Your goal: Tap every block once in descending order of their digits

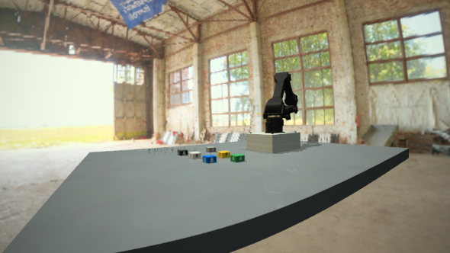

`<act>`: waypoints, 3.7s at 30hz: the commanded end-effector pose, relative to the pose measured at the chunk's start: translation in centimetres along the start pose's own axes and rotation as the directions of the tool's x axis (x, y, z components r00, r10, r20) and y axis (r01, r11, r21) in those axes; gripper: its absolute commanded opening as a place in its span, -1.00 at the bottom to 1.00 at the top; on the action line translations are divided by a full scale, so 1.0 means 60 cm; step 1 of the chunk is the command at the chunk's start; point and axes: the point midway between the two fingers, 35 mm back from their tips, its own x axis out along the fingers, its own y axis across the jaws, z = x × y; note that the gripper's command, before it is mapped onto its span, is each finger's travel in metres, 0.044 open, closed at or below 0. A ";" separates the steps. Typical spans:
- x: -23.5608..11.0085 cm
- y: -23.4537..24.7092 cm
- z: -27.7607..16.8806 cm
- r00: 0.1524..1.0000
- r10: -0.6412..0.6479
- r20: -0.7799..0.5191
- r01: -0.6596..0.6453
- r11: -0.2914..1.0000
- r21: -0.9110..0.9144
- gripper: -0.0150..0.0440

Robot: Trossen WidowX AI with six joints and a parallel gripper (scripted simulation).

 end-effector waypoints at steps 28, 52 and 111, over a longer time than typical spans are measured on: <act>0.228 -0.335 -0.726 0.631 -0.768 -0.109 0.087 0.209 -0.974 0.86; -0.194 -0.582 -0.963 0.274 -0.866 0.418 -0.943 -0.327 -0.059 0.86; -0.522 -0.708 -1.020 0.254 -0.874 0.415 -0.949 -0.308 -0.069 0.86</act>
